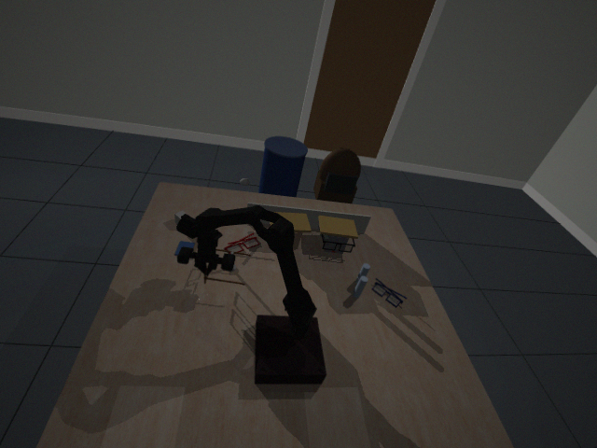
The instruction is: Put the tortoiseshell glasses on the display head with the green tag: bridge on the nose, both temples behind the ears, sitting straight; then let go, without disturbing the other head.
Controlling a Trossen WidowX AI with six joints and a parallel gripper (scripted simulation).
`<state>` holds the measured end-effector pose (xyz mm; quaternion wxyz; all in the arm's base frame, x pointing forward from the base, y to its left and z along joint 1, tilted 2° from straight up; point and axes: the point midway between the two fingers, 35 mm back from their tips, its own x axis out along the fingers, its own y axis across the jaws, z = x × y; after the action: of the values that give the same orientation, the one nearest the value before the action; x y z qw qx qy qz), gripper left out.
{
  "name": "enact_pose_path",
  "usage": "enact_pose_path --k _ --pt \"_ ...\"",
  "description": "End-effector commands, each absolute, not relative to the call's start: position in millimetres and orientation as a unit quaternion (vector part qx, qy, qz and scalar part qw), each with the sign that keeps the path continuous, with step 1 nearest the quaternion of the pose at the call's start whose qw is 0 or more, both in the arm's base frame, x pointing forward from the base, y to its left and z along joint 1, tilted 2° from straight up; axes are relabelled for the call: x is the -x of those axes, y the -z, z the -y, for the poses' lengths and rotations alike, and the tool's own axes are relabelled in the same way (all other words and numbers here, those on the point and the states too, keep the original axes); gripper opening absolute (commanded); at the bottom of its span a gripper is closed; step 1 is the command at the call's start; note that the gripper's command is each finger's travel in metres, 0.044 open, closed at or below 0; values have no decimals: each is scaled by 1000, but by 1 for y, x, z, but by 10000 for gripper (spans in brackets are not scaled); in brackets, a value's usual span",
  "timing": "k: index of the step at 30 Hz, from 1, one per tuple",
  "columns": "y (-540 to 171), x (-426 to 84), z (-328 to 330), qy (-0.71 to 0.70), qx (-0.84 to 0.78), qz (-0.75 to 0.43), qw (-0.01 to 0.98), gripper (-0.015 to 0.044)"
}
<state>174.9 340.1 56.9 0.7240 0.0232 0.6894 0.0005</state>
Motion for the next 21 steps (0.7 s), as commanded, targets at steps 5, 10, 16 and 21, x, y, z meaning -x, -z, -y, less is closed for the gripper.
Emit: enact_pose_path --k 5,10,16,21 --pt "-57 -177 -340 1 -24 -689 725 0" --pt "-57 -182 -340 1 -24 -689 725 0" --pt "-66 -184 -340 1 -24 -689 725 0" --pt "-92 -185 -340 1 -24 -689 725 0"
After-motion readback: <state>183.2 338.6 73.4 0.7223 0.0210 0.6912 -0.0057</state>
